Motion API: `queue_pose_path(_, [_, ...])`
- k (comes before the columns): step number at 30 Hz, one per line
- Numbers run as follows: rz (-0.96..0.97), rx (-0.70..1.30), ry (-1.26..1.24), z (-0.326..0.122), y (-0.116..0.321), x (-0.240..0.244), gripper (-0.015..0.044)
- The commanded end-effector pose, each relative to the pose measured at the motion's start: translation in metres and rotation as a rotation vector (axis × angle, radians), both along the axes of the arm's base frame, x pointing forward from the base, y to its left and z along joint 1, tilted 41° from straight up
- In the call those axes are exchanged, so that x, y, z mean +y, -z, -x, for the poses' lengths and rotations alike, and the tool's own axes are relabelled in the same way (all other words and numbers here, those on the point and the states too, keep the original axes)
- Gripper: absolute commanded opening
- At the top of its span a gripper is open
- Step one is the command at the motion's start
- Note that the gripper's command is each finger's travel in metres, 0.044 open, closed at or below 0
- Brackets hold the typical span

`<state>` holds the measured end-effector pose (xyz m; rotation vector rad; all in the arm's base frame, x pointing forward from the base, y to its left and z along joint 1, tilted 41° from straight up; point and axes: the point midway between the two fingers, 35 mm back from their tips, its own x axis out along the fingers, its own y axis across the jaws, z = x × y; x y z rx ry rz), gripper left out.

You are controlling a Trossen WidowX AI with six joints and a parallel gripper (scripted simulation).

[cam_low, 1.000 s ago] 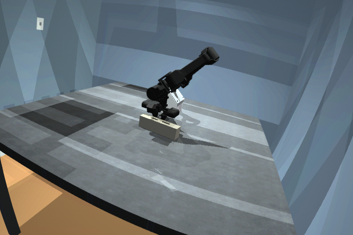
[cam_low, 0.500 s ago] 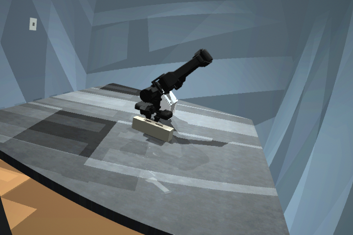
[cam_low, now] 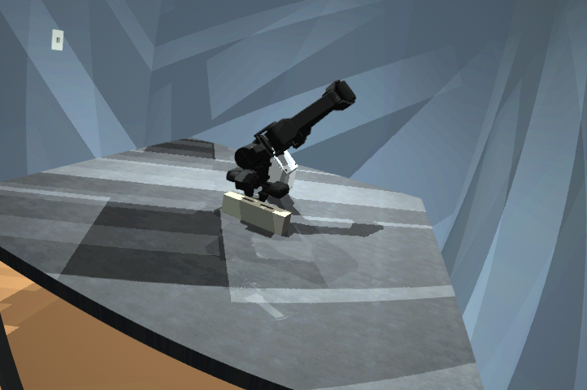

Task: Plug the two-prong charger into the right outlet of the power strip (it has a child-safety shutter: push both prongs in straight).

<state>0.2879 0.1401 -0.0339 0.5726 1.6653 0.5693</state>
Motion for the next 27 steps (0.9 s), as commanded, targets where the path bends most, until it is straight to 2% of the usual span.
queue_pose_path(1, [0.000, -0.030, 0.005, -0.0074, 0.0001, 0.0011, 0.0000])
queue_pose_path(21, [0.000, -0.003, 0.000, 0.0004, 0.0003, 0.0000, 0.0000])
queue_pose_path(27, [0.000, -0.003, 0.000, 0.0004, 0.0003, 0.0000, 0.0157])
